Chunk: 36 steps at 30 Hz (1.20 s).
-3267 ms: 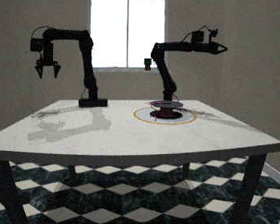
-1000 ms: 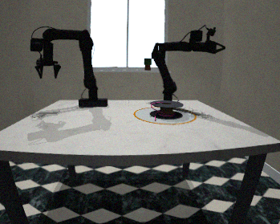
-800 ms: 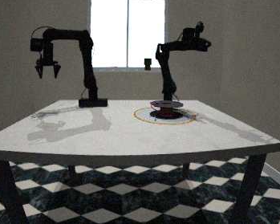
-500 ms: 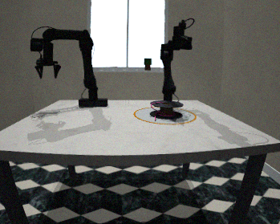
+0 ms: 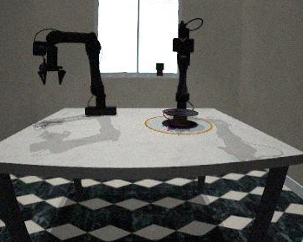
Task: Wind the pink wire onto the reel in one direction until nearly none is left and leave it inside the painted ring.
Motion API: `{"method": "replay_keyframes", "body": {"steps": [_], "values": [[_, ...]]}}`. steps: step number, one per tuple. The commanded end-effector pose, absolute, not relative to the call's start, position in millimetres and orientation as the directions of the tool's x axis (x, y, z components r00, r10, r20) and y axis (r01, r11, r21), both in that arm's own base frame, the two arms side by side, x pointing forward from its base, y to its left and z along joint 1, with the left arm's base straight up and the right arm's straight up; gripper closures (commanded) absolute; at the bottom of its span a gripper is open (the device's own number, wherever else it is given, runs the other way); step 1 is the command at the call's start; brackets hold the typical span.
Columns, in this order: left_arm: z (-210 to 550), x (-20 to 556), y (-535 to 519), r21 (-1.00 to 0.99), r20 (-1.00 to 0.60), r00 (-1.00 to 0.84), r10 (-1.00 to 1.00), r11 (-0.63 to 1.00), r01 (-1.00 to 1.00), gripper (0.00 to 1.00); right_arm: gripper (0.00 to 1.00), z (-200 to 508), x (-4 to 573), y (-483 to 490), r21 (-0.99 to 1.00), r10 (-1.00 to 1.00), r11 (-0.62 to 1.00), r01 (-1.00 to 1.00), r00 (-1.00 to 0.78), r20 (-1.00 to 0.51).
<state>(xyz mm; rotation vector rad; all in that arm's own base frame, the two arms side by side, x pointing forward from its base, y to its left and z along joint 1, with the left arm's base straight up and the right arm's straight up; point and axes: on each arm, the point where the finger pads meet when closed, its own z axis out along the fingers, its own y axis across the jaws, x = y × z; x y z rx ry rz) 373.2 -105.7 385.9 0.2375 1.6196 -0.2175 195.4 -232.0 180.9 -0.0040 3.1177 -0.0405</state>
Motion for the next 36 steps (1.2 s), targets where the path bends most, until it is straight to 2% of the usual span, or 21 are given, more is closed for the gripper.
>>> {"method": "replay_keyframes", "body": {"steps": [1,17,28,30,36], "values": [[407,367,-105,0.0,-1.0,0.0,0.0,0.96,0.279,1.0,0.0,197,199,-232,-0.064,-0.006,0.998,-0.002,-0.998,-0.055],[383,354,-103,-0.012,-0.996,-0.09,0.013,0.964,0.266,1.0,0.0,197,199,-232,-0.064,-0.006,0.998,-0.002,-0.998,-0.055],[313,324,-93,-0.04,-0.935,-0.352,0.042,0.974,0.223,1.0,0.0,197,199,-232,-0.064,-0.006,0.998,-0.002,-0.998,-0.055],[313,324,-93,-0.04,-0.935,-0.352,0.042,0.974,0.223,1.0,0.0,197,199,-232,-0.064,-0.006,0.998,-0.002,-0.998,-0.055],[276,304,-87,-0.053,-0.84,-0.54,0.056,0.981,0.184,1.0,0.0,197,199,-232,-0.064,-0.006,0.998,-0.002,-0.998,-0.055]]}}
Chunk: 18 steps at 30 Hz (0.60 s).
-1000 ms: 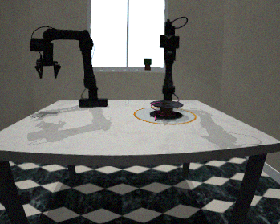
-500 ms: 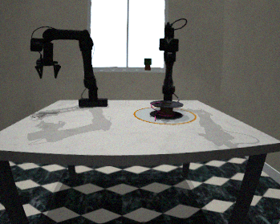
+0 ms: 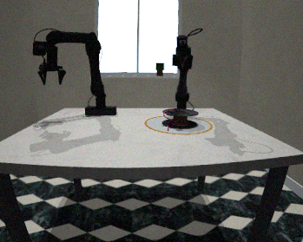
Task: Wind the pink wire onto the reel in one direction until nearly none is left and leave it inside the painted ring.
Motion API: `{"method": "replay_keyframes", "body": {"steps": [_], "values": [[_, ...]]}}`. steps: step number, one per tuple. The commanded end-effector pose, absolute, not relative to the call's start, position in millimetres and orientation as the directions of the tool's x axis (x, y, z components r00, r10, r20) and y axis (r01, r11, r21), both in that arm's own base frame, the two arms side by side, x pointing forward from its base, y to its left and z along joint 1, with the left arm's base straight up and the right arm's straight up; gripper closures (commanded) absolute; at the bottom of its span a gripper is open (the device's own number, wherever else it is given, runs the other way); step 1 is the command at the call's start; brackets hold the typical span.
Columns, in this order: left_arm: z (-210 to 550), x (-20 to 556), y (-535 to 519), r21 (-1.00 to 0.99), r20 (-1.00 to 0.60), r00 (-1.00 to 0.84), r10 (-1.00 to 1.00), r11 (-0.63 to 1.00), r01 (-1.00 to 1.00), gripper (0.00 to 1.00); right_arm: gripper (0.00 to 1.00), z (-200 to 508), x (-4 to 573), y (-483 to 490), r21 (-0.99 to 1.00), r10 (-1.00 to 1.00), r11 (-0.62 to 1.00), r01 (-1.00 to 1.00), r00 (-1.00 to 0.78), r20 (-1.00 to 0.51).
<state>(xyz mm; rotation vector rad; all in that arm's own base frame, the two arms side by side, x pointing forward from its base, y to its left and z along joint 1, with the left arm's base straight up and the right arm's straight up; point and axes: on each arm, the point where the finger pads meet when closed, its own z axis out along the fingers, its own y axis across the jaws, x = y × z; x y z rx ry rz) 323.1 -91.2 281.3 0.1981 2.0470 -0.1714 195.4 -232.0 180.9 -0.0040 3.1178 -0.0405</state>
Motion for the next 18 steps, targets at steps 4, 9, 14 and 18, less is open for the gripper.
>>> {"method": "replay_keyframes", "body": {"steps": [4,9,14,18], "values": [[249,288,-83,-0.057,-0.746,-0.663,0.061,0.986,0.155,1.0,0.0,197,199,-232,-0.064,-0.006,0.998,-0.002,-0.998,-0.055],[211,272,-79,-0.055,-0.603,-0.796,0.061,0.992,0.117,1.0,0.0,197,199,-232,-0.064,-0.006,0.998,-0.002,-0.998,-0.055],[192,265,-77,-0.051,-0.509,-0.859,0.057,0.994,0.096,1.0,0.0,197,199,-232,-0.064,-0.006,0.998,-0.002,-0.998,-0.055],[168,255,-74,-0.042,-0.383,-0.923,0.049,0.997,0.07,1.0,0.0,197,199,-232,-0.064,-0.006,0.998,-0.002,-0.998,-0.055]]}}
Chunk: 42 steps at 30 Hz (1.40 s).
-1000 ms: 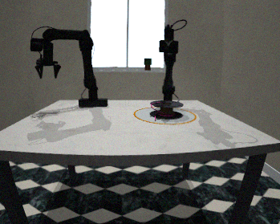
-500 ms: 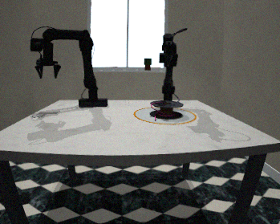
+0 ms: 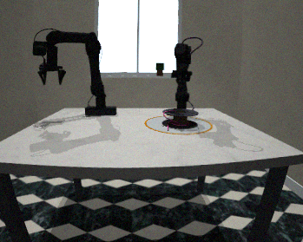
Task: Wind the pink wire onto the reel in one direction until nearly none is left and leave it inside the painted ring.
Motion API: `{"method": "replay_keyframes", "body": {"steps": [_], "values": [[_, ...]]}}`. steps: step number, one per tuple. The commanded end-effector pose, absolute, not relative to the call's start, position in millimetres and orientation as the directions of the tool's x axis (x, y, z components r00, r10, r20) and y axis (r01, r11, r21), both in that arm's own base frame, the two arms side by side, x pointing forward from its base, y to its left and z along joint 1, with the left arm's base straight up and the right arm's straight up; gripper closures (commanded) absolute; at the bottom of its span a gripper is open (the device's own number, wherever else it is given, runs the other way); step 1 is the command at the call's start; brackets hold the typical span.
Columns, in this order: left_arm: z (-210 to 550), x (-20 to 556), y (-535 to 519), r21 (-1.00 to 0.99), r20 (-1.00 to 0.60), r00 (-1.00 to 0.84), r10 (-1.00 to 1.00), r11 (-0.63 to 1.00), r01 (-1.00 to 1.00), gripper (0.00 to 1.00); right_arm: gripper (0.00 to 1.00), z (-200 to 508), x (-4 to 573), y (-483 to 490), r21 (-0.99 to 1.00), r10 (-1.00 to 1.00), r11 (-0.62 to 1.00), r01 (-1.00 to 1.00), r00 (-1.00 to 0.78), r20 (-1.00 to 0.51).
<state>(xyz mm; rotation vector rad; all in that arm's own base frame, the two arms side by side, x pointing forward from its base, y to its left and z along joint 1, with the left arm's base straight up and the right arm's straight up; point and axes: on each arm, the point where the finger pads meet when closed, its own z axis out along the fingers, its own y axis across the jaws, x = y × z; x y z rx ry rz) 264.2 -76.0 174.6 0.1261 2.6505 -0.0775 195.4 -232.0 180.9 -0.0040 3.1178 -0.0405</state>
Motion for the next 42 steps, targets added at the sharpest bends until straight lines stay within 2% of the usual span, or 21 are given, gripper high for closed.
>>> {"method": "replay_keyframes", "body": {"steps": [1,8,19,42], "values": [[163,252,-73,-0.04,-0.352,-0.935,0.046,0.997,0.064,1.0,0.0,197,199,-232,-0.064,-0.006,0.998,-0.002,-0.998,-0.055],[136,239,-69,-0.021,-0.166,-0.986,0.028,0.999,0.032,1.0,0.0,197,199,-232,-0.064,-0.006,0.998,-0.002,-0.998,-0.055],[121,234,-68,-0.004,-0.03,-0.999,0.011,1.0,0.011,1.0,0.0,197,199,-232,-0.064,-0.006,0.998,-0.002,-0.998,-0.055],[123,241,-68,0.0,0.0,-1.0,0.007,1.0,0.007,1.0,0.0,197,199,-232,-0.064,-0.006,0.998,-0.002,-0.998,-0.055]]}}
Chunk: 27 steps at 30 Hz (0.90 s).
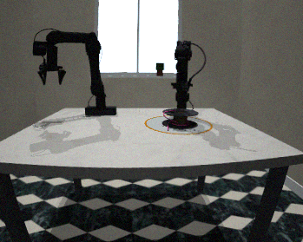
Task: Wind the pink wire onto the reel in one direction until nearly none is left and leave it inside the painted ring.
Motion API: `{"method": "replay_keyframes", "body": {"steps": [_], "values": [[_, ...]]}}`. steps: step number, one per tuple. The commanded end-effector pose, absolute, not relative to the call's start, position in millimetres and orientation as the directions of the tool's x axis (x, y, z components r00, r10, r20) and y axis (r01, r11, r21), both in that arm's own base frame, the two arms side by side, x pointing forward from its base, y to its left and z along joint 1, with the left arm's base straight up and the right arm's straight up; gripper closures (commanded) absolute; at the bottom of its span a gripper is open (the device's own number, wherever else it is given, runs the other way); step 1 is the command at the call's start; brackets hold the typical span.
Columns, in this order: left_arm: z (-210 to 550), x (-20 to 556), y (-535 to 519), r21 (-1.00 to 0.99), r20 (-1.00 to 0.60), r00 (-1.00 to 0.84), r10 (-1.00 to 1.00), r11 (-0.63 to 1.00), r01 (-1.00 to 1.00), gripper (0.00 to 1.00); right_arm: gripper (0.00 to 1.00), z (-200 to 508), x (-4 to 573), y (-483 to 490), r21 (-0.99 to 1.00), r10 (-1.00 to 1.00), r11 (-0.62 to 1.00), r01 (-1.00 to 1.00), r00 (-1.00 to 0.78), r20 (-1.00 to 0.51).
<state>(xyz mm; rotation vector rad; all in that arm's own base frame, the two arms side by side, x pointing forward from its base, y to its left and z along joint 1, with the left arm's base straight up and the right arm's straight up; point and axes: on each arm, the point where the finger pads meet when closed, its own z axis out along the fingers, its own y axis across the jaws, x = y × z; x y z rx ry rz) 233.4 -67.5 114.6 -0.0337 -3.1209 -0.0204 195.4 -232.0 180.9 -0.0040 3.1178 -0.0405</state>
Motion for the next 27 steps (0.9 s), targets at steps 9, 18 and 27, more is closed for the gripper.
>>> {"method": "replay_keyframes", "body": {"steps": [9,18,27], "values": [[123.3,241.4,-68.4,0.0,0.0,-1.0,0.002,1.0,0.002,1.0,0.0,196.6,199.3,-232.2,-0.064,-0.006,0.998,-0.002,-0.998,-0.055],[123.3,241.4,-68.4,0.0,0.0,-0.987,-0.161,0.987,-0.161,1.0,0.0,196.6,199.3,-232.2,-0.064,-0.006,0.998,-0.002,-0.998,-0.055],[123.3,241.4,-68.4,0.0,0.0,-0.82,-0.572,0.82,-0.572,1.0,0.0,196.6,199.3,-232.2,-0.064,-0.006,0.998,-0.002,-0.998,-0.055]]}}
